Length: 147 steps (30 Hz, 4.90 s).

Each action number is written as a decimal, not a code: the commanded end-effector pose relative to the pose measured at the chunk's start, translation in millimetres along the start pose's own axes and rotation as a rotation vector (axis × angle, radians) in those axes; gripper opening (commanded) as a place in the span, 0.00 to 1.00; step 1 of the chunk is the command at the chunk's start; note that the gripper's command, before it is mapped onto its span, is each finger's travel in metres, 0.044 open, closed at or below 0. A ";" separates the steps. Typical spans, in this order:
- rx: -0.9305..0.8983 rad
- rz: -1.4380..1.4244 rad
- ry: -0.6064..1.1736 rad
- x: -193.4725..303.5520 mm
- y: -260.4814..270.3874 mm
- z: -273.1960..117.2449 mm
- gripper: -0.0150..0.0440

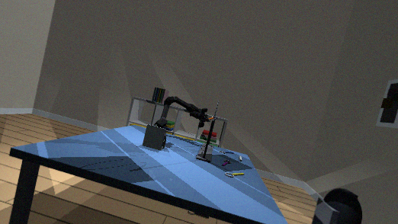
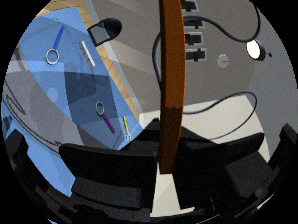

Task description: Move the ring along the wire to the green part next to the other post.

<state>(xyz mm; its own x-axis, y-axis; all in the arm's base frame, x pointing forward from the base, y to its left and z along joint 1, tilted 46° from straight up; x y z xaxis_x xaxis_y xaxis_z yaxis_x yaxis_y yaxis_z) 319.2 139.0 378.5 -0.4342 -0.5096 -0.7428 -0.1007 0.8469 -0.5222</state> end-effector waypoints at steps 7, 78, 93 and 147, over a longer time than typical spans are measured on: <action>0.121 -0.205 0.008 -0.1 -34.1 -1.5 0.00; 0.106 -0.202 0.012 -23.3 -81.5 -15.7 0.00; -0.072 0.108 0.002 -23.6 -60.5 -15.2 0.00; -0.717 1.230 -0.058 -70.2 -11.2 -39.7 0.00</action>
<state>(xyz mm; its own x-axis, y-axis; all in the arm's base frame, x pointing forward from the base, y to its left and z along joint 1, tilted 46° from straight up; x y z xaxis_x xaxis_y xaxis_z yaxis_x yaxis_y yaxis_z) 316.1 168.9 451.8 -0.5339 0.5695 -0.6250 -0.1276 0.6764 0.7254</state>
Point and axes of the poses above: the point midway between the two fingers, 35 mm back from their tips, its own z axis out along the fingers, its own y axis across the jaws, x = y × z, the point moved 3 cm from there along -z, back along the fingers, and after that the axes turned 4 degrees about -z, right-handed, at the moved point
